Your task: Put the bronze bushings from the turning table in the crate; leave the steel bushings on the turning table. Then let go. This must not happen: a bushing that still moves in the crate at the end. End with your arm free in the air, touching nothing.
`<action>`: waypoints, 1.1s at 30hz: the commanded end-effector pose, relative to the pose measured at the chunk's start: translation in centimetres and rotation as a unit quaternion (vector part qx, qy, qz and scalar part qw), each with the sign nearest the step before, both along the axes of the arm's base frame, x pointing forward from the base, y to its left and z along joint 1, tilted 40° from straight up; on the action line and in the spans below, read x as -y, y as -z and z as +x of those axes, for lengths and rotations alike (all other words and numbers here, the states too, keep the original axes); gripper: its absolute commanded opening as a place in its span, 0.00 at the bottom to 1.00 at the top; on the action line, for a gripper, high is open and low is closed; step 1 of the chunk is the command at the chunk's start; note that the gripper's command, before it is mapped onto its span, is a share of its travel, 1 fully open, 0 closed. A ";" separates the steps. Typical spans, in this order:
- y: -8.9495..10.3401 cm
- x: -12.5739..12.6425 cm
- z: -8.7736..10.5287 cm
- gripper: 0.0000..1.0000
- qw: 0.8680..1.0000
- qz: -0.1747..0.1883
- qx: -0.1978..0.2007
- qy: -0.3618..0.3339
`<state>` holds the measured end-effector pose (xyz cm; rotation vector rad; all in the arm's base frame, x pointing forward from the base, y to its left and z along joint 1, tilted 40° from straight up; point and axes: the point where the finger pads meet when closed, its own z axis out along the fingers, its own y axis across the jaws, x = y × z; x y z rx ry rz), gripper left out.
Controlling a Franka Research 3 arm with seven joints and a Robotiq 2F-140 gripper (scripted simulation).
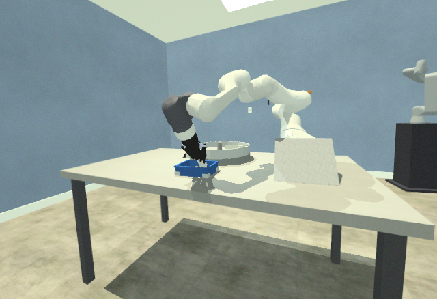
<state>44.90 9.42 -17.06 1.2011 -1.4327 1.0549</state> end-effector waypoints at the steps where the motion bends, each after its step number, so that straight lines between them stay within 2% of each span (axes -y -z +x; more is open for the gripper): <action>1: 0.1 0.0 0.2 0.07 1.000 0.001 0.005 0.000; 22: -0.1 -0.1 0.2 0.07 1.000 0.001 0.005 0.000; 33: -2.3 -2.0 0.4 0.07 1.000 0.001 0.005 0.000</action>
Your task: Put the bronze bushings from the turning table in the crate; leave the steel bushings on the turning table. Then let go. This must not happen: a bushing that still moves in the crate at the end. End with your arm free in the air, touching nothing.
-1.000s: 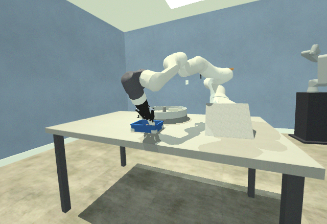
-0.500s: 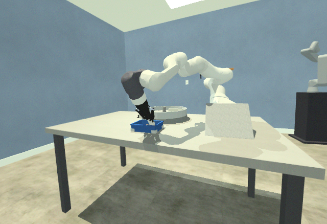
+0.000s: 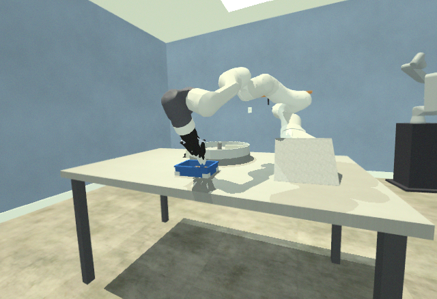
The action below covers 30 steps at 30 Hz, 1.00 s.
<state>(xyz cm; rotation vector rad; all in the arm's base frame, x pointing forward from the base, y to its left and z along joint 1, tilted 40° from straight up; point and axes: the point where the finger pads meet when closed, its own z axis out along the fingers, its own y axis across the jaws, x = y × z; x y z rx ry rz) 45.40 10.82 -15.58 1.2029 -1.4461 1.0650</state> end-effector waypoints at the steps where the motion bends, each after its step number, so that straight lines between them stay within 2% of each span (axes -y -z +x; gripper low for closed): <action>1: -0.8 -0.6 -0.1 0.07 1.000 -0.002 -0.002 0.002; 10: -4.7 -3.9 0.3 0.07 1.000 -0.002 -0.002 0.002; 15: -6.2 -5.0 0.4 0.07 1.000 -0.002 -0.002 0.002; 30: -7.2 -5.9 0.5 0.07 1.000 -0.002 -0.002 0.002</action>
